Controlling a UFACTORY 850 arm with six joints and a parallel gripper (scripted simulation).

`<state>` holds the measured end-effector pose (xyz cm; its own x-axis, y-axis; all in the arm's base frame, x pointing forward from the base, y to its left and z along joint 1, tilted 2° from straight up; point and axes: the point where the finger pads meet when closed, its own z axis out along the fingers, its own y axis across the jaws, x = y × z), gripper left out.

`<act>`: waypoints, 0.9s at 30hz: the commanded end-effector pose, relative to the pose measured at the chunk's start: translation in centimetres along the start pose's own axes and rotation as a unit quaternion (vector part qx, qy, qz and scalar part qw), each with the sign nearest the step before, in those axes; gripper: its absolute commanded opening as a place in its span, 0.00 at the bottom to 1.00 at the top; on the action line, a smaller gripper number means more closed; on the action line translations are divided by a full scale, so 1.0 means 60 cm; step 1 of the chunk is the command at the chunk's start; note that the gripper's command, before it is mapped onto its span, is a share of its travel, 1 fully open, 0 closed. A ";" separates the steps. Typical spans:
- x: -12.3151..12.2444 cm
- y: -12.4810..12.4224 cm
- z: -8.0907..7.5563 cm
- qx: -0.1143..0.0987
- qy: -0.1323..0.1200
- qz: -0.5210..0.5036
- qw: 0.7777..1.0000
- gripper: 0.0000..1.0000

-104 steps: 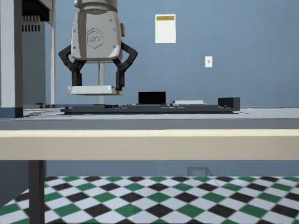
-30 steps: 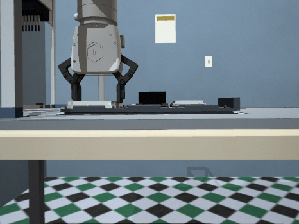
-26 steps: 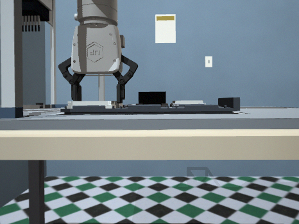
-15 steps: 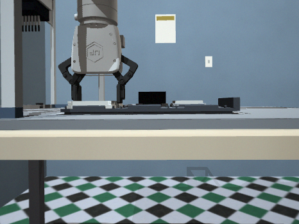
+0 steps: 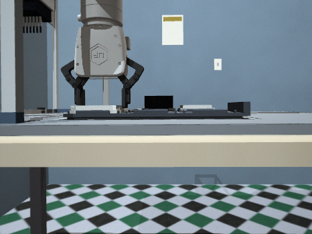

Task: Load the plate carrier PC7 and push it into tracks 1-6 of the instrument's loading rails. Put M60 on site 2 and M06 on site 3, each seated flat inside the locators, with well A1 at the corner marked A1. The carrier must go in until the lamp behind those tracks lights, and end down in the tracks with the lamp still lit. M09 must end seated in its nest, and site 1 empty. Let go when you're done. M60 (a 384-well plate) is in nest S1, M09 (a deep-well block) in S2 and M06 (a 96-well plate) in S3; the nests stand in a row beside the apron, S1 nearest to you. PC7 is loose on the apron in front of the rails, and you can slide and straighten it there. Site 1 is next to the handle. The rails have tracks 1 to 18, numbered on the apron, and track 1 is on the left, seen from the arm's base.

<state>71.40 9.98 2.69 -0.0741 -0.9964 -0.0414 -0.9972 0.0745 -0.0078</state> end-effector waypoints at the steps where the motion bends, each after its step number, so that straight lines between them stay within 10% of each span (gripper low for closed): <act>1: 0.000 -0.002 -0.007 0.001 0.000 0.000 1.000 1.00; 27: 0.000 -0.002 -0.074 0.001 0.000 0.000 1.000 1.00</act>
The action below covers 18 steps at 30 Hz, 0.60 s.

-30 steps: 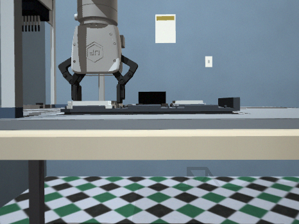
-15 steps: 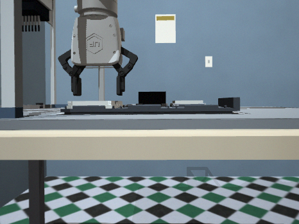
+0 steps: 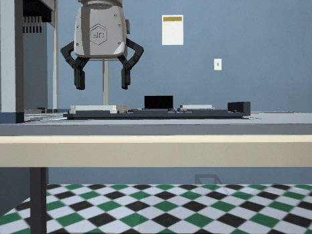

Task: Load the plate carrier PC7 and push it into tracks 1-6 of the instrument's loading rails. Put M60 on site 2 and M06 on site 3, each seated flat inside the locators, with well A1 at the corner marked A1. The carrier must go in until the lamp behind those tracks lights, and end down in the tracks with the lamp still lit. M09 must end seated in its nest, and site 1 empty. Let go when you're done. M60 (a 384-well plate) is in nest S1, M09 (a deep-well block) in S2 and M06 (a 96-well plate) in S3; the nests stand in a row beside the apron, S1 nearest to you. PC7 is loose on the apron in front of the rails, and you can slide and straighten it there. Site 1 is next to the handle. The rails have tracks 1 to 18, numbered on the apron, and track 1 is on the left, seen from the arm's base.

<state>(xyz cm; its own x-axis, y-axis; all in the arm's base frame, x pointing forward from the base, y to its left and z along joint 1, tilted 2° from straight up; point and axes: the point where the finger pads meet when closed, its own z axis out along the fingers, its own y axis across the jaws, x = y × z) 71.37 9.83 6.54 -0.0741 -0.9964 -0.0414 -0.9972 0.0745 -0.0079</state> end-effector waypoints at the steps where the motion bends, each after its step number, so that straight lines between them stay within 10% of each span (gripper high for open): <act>1: 0.000 -0.001 -0.013 0.001 0.000 0.000 1.000 1.00; 18: 0.000 -0.001 -0.054 0.001 0.000 0.000 1.000 1.00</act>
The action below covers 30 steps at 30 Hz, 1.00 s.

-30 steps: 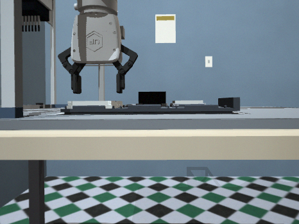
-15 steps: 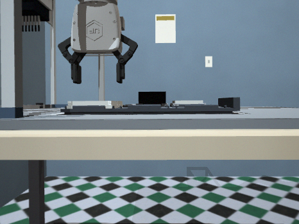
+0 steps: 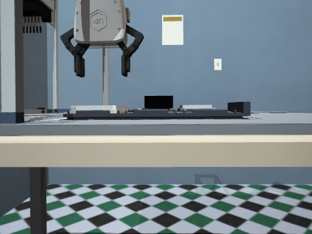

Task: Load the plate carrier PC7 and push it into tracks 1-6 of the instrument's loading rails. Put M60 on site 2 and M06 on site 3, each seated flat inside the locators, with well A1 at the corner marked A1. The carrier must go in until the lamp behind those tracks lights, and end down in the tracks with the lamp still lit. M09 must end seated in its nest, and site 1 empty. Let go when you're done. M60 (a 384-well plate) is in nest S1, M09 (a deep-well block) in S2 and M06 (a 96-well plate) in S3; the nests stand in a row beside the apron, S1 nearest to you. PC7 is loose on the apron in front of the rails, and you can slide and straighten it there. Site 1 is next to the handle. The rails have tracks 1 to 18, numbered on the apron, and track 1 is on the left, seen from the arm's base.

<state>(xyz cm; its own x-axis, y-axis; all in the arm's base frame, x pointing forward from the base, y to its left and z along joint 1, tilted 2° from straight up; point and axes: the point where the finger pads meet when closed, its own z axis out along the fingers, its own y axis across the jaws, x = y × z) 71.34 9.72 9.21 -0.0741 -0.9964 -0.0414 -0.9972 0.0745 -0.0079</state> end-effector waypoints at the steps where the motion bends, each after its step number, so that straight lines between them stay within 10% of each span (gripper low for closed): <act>1: 0.000 -0.001 -0.013 0.001 0.000 0.000 1.000 1.00; 30: 0.000 -0.001 -0.079 0.001 0.000 0.000 1.000 1.00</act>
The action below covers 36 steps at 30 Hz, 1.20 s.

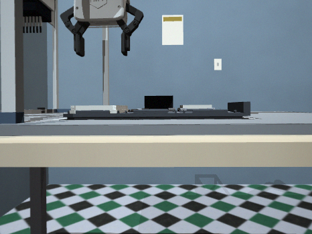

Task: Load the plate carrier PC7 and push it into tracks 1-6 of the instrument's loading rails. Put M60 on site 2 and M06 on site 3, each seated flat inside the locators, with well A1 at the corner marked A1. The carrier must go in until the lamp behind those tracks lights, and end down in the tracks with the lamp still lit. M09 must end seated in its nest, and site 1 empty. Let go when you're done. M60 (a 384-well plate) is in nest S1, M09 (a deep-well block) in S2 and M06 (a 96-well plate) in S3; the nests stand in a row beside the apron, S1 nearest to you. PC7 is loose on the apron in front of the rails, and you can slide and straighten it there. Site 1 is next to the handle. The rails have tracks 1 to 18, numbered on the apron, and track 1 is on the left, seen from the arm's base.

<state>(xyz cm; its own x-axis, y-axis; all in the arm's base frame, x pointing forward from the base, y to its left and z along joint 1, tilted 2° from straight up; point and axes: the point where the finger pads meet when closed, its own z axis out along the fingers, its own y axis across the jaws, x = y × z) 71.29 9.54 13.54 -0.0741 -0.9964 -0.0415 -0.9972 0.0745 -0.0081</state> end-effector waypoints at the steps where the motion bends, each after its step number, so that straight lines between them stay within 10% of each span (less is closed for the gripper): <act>1: 0.000 -0.001 -0.007 0.001 0.000 0.000 1.000 1.00; 12: 0.000 -0.001 -0.007 0.001 0.000 0.000 1.000 1.00; 36: 0.141 0.116 -0.007 0.001 0.000 -0.008 1.000 1.00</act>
<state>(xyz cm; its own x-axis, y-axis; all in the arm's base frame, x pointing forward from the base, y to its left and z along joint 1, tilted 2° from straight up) 64.72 2.76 13.46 -0.0584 -0.9975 -0.0403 -0.9982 0.0588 -0.0068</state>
